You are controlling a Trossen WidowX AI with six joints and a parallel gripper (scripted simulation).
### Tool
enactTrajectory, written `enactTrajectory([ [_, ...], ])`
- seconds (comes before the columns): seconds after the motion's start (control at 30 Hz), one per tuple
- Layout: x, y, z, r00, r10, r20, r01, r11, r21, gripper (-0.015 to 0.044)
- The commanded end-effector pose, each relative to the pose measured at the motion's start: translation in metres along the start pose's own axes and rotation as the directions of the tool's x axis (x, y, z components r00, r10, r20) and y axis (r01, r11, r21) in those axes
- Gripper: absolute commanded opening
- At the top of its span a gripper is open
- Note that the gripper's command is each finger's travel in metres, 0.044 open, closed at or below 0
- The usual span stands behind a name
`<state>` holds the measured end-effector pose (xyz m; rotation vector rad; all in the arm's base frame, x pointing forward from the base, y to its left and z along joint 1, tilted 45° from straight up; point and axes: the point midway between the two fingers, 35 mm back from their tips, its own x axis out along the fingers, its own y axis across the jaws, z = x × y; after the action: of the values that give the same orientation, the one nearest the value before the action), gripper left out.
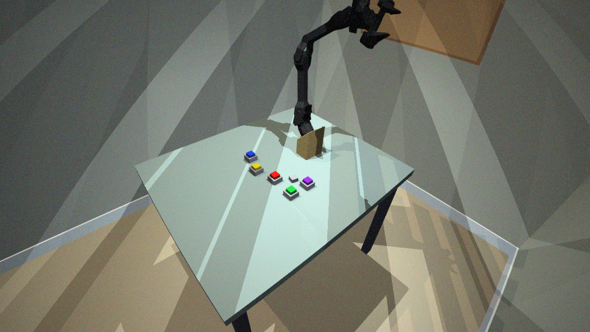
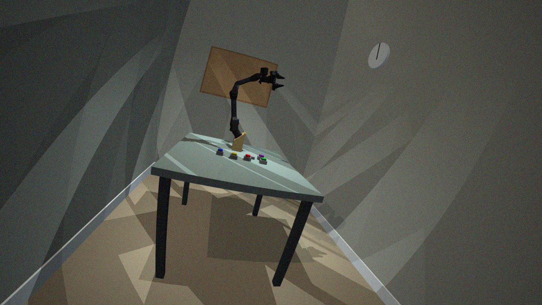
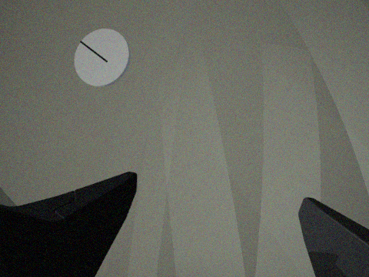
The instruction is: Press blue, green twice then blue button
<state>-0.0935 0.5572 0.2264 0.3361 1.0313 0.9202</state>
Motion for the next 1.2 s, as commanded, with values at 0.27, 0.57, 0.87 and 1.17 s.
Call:
enactTrajectory([
  [0.27, 0.013, -0.088, 0.088, 0.971, -0.218, 0.099, 0.223, 0.974, -0.036, 0.0400],
  [0.57, -0.002, -0.215, 0.180, 0.844, -0.509, 0.171, 0.522, 0.852, -0.038, 0.0400],
  [0.87, -0.056, -0.347, 0.237, 0.629, -0.763, 0.150, 0.774, 0.633, -0.024, 0.0400],
  [1.17, -0.146, -0.471, 0.251, 0.352, -0.936, 0.017, 0.935, 0.351, -0.040, 0.0400],
])
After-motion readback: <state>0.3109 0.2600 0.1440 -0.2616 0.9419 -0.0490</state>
